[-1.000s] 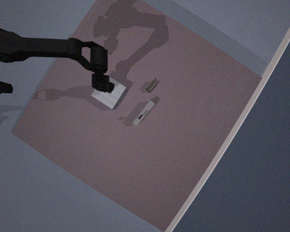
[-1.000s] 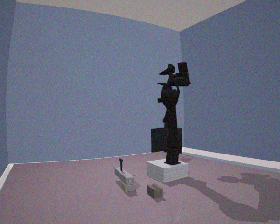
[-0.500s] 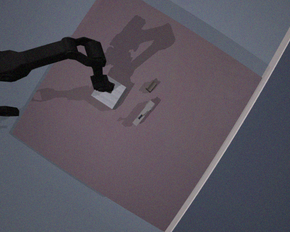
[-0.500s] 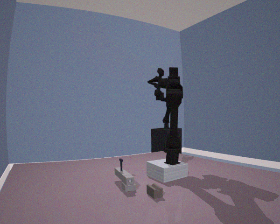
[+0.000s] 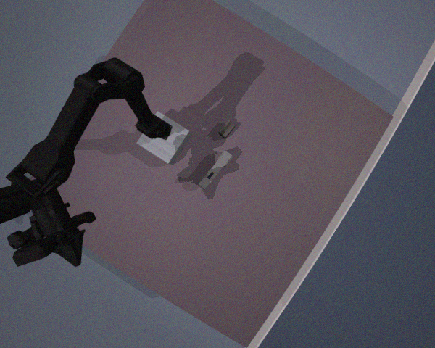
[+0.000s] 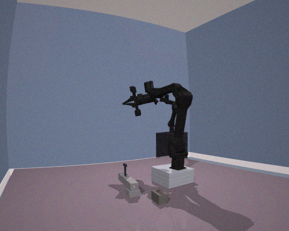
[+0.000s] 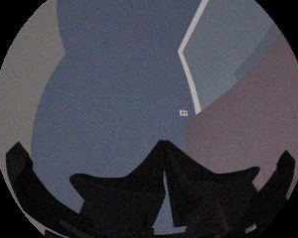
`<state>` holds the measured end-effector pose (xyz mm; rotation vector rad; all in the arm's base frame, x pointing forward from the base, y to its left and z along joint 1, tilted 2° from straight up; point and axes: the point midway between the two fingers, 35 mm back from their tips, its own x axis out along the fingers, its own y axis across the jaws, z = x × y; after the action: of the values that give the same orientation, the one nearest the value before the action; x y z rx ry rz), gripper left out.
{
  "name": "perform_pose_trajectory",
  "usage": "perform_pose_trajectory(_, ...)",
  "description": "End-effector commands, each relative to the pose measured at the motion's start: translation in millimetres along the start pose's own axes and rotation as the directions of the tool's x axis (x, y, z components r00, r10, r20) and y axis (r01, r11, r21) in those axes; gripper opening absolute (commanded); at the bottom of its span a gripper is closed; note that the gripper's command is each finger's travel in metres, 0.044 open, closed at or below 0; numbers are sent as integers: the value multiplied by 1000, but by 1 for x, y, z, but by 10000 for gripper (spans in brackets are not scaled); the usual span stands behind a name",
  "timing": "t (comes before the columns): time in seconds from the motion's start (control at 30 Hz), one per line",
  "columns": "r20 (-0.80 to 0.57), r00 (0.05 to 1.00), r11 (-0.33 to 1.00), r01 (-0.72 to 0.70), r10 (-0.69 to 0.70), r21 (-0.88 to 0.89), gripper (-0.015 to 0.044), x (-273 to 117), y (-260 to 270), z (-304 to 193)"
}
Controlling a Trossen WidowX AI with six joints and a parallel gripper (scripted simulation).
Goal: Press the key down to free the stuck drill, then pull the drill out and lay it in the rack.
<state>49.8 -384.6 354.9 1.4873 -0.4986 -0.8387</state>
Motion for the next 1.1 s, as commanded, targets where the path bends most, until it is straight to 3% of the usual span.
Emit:
perform_pose_trajectory(0.0,-117,983,985,124,-139,-121,0,42,-33,-51)
perform_pose_trajectory(0.23,-283,877,876,258,-389,-407,0,81,-90,-146)
perform_pose_trajectory(0.43,-365,697,673,227,-617,-704,0,80,-142,-232)
perform_pose_trajectory(0.67,-311,414,308,-75,-856,-948,0,38,-204,-319)
perform_pose_trajectory(0.83,-142,229,30,-434,-963,-901,0,-11,-242,-359)
perform_pose_trajectory(0.9,-83,192,-33,-531,-978,-847,0,-24,-249,-366)
perform_pose_trajectory(1.07,-75,188,-40,-543,-979,-839,0,-26,-250,-367)
